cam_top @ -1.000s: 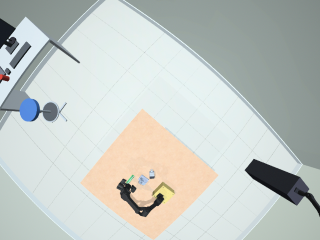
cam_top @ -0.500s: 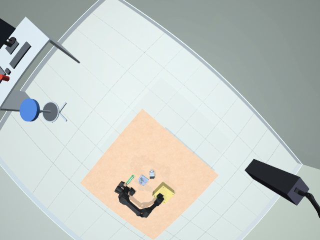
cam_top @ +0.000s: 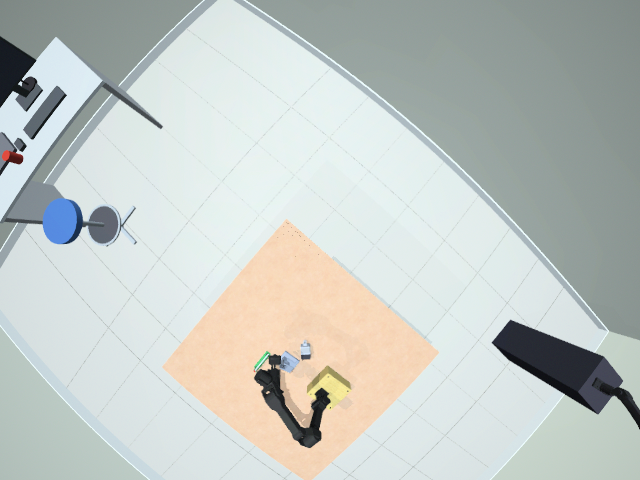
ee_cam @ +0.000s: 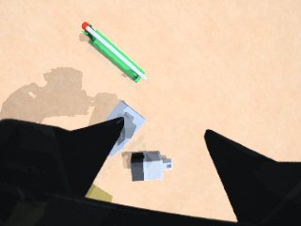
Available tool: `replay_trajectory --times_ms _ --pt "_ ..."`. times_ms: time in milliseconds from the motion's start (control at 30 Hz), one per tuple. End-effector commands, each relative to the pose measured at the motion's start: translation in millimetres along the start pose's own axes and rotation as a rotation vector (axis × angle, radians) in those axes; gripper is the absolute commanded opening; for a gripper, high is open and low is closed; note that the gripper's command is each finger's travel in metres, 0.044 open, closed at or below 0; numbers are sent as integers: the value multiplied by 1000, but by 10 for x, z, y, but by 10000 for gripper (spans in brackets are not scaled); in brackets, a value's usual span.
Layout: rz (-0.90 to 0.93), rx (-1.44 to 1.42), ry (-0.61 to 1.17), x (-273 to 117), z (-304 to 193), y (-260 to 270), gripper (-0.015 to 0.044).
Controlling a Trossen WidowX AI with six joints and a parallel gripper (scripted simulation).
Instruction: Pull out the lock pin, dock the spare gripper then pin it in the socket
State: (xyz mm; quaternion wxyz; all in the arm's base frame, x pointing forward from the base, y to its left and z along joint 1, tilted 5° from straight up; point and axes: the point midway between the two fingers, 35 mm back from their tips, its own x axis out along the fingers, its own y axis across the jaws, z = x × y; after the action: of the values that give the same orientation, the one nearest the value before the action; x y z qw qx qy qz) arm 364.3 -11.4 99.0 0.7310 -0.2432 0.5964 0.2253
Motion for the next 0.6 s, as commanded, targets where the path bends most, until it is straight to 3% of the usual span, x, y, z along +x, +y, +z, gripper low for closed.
replay_trajectory --times_ms 0,367,567 --pt "-163 581 -27 12 -700 -157 440" --pt "-364 1315 -162 71 -1575 -138 440" --pt "-379 1369 -176 78 -1633 -106 440"
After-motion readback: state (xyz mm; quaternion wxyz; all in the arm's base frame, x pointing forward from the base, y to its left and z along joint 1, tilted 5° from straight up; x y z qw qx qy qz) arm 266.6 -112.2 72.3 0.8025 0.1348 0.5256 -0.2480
